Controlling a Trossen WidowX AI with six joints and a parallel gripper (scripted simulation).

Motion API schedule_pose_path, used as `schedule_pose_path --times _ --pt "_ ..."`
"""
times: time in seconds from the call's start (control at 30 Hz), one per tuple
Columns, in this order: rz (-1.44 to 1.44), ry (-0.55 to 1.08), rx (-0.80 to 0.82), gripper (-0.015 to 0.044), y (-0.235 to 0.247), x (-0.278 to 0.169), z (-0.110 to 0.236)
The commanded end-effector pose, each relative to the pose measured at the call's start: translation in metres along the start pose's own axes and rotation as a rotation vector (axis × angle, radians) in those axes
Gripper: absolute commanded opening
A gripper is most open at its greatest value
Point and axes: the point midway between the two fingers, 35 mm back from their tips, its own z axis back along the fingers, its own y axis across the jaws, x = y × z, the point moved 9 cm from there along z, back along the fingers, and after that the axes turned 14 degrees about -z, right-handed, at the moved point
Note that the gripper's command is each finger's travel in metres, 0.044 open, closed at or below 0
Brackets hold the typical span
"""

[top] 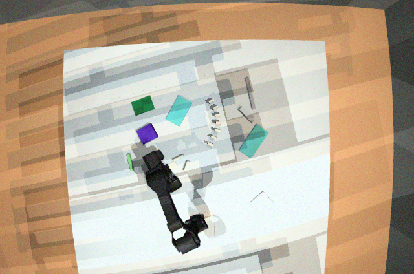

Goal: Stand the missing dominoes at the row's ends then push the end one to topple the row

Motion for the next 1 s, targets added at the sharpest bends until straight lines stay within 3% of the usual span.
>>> schedule_pose_path --times 0.0,0.4,0.8,0.97 --pt "0.005 -0.003 0.011 0.044 0.002 -0.0001 -0.0091" --pt "0.005 -0.003 0.011 0.044 0.0024 -0.0003 -0.0181" --pt "0.005 -0.003 0.011 0.0125 0.0024 -0.0003 -0.0181" --pt "0.005 -0.003 0.011 0.0107 0.0024 -0.0003 -0.0181"
